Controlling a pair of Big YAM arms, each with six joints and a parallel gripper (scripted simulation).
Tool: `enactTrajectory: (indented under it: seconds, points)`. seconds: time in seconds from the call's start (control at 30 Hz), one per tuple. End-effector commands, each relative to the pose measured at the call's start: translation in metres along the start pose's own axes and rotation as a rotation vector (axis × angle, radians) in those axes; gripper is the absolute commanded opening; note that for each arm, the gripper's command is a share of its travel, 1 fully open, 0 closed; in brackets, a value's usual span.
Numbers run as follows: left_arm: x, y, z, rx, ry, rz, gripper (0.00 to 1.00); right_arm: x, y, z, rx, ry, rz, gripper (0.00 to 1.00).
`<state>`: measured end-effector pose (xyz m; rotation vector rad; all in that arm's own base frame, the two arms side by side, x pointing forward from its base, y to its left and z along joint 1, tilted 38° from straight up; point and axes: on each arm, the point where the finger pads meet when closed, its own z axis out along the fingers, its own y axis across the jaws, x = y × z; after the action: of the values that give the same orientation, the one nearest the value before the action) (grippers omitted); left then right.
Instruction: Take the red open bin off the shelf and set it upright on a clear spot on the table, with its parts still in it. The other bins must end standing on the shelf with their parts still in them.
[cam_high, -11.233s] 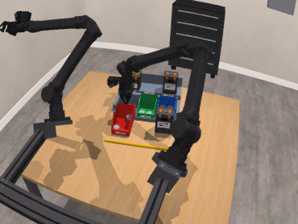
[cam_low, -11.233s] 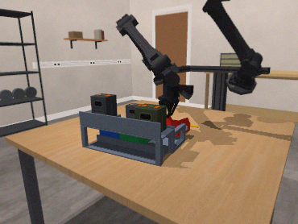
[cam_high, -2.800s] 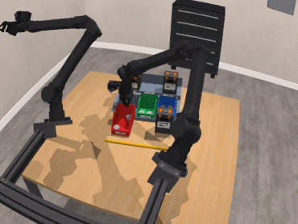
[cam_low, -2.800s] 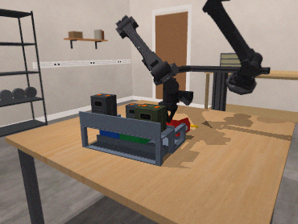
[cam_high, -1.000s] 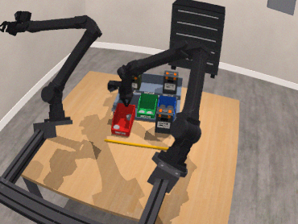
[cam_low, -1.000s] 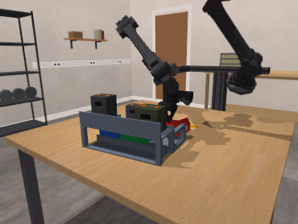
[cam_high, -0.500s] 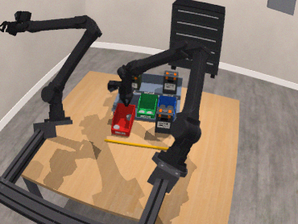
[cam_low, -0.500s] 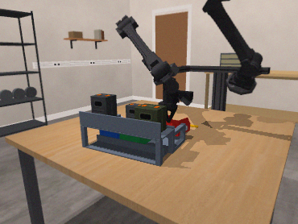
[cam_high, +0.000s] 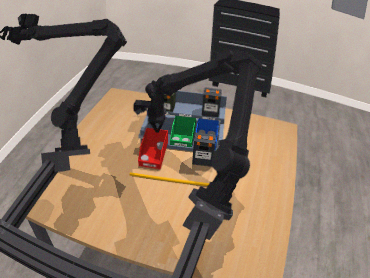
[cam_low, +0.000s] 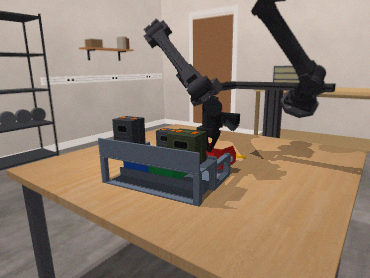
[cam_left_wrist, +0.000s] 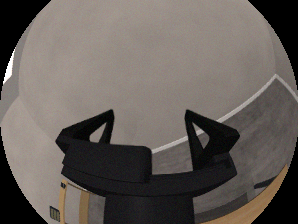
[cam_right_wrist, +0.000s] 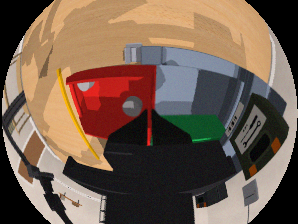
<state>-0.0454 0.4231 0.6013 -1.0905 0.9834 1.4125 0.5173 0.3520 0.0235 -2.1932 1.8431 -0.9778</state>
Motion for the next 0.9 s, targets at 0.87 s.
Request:
enactTrajectory:
  seconds: [0.87]
  points:
    - [-0.0397, 0.0048, -0.0040, -0.008, -0.051, -0.005, 1.00, -0.0058, -0.0171, -0.0108, 0.023, -0.020, 0.015, 0.03]
